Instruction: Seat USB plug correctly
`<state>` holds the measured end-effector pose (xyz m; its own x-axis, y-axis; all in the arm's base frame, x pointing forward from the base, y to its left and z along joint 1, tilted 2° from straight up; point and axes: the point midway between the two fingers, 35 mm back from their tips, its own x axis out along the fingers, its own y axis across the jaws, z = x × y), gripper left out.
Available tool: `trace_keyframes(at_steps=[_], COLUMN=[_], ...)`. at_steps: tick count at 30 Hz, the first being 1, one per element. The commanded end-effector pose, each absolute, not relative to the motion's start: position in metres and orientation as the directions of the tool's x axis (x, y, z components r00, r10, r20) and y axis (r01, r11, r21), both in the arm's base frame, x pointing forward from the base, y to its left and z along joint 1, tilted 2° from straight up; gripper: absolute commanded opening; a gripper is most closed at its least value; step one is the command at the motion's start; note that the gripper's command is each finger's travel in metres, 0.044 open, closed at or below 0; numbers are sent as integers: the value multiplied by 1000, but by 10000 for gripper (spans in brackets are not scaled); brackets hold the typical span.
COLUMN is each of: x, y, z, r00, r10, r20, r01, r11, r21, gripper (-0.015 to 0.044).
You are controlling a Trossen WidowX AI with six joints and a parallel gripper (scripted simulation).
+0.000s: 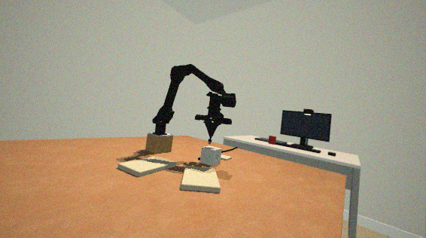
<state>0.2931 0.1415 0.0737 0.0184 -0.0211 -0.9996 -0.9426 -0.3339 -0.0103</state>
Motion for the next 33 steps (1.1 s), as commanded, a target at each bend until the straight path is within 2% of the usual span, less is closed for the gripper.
trace_keyframes(at_steps=[1,33], x=[293,293], y=[142,143], z=[74,70], r00=[18,11], r10=[-20,0], r20=[-1000,-1000], r01=[-943,-942], r11=[-334,-336], r21=[-10,-11], gripper=[0,0])
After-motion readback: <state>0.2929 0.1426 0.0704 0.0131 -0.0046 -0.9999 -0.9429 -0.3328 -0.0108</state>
